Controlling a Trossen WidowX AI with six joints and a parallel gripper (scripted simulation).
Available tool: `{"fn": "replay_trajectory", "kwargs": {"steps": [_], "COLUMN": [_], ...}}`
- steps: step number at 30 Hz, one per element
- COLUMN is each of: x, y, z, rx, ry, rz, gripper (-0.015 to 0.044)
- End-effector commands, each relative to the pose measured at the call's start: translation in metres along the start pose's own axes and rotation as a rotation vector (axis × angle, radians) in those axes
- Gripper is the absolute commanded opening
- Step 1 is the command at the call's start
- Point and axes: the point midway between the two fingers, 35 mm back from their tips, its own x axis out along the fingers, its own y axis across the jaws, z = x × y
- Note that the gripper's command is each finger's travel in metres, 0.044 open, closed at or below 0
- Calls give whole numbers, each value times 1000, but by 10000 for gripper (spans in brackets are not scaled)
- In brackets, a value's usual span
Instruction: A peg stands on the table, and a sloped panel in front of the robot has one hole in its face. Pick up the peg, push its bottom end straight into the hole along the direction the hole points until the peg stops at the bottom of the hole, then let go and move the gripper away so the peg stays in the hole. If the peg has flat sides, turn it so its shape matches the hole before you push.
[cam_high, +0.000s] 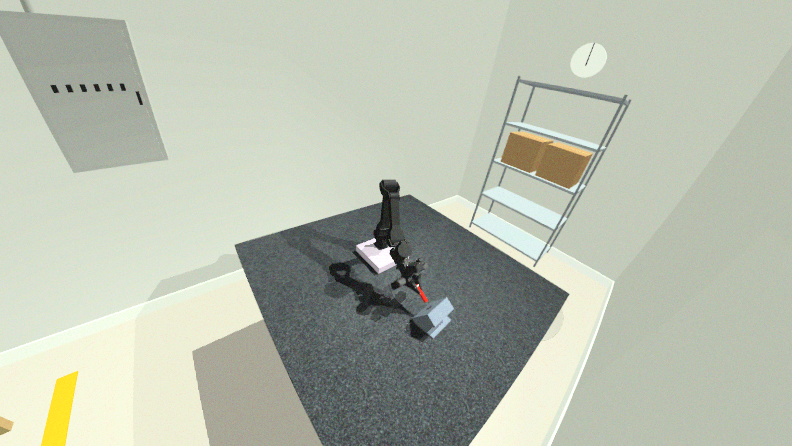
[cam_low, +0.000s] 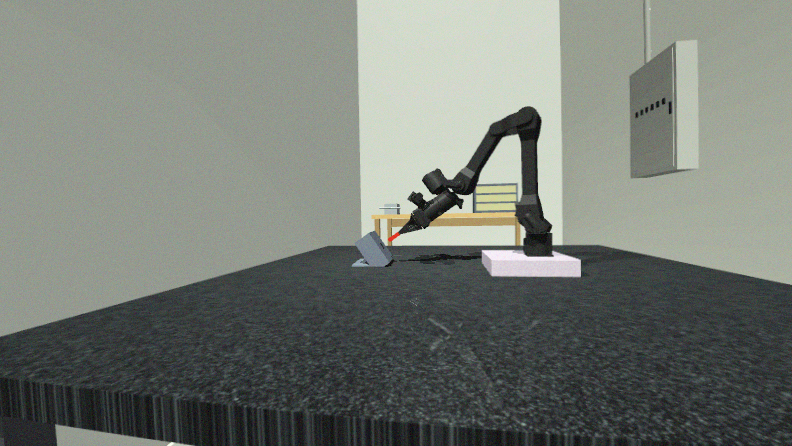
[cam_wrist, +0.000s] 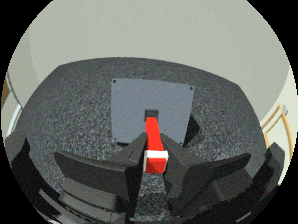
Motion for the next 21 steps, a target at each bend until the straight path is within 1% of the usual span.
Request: {"fn": "replay_trajectory", "kwargs": {"steps": [1, 14, 21], "x": [5, 21, 17], "y": [-1, -1, 0], "z": [0, 0, -1], "rx": [3, 3, 1], "ry": [1, -1, 1], "rz": [-6, -6, 0], "gripper": [0, 0, 0]}}
